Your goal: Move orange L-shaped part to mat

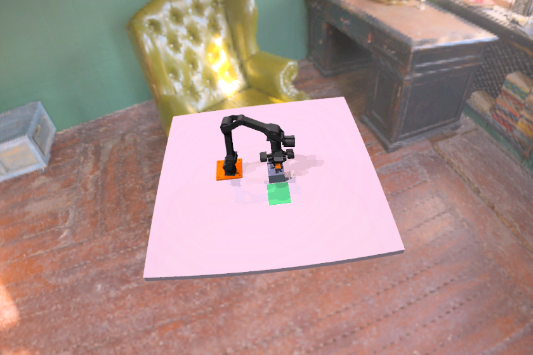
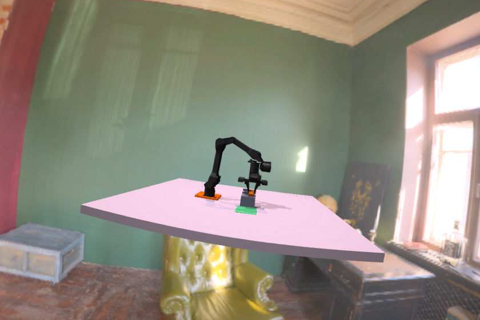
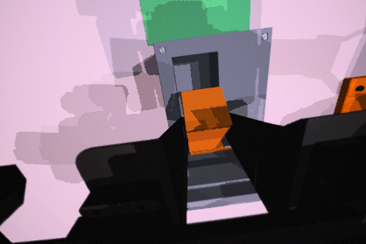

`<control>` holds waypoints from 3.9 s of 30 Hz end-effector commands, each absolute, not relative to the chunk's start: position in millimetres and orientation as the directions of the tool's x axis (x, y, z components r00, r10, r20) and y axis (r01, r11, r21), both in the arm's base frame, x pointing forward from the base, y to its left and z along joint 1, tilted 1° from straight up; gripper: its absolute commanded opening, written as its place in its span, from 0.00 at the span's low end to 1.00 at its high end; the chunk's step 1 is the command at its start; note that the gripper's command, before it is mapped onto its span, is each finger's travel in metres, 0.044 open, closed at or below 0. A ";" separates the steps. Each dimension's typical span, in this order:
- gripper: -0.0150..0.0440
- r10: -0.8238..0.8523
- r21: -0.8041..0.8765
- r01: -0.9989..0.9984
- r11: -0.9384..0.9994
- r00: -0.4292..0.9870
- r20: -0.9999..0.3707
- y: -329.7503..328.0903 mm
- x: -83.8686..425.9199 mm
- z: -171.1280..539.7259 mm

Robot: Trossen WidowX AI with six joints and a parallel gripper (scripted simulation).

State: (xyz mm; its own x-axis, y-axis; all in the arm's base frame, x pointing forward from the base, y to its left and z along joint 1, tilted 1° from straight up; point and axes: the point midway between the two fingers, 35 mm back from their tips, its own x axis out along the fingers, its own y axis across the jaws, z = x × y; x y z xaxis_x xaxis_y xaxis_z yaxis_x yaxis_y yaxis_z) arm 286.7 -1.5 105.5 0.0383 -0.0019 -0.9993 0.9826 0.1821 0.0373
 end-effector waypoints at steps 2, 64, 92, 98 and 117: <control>0.25 -0.001 0.045 0.983 0.179 0.046 -0.999 -1.3 287.8 115.0; 0.25 -0.001 0.043 0.983 0.176 0.043 -0.999 -5.2 283.9 194.9; 0.25 -0.011 0.041 0.983 0.176 0.044 -0.999 -123.1 292.2 191.4; 0.25 -0.013 0.041 0.983 0.176 0.044 -0.999 -146.9 295.4 192.1; 0.25 -0.015 0.041 0.983 0.176 0.044 -0.999 -167.1 299.3 179.6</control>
